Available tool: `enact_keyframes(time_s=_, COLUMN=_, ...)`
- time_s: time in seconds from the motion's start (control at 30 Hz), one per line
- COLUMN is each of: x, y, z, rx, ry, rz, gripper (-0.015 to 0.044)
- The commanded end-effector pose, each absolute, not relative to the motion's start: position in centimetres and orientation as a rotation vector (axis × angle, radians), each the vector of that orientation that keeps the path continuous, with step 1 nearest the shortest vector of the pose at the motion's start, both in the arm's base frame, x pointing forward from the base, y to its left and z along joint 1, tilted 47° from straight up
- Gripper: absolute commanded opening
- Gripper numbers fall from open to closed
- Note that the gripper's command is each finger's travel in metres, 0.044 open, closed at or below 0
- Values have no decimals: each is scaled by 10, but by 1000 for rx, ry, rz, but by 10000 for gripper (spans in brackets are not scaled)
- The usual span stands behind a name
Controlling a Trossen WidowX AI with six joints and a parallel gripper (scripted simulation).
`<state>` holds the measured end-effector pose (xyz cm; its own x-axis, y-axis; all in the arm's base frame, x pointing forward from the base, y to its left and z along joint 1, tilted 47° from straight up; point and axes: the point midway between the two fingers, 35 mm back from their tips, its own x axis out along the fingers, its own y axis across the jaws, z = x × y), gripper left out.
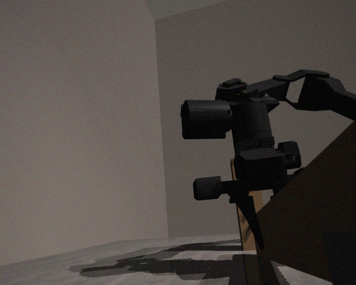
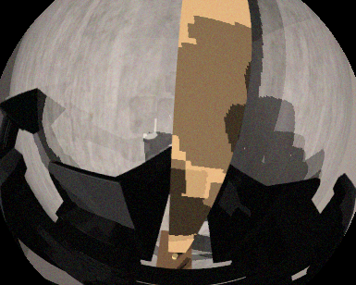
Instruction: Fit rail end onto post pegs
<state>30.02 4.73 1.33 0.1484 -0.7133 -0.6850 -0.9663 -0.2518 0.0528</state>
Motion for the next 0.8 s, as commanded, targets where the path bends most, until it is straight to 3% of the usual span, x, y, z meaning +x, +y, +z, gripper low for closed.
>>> enact_keyframes(time_s=0.0, x=300, y=50, z=15, rx=-2037, ry=1605, rz=853, gripper=0)
enact_keyframes(time_s=0.77, x=300, y=58, z=23, rx=-2036, ry=1604, rz=853, gripper=0)
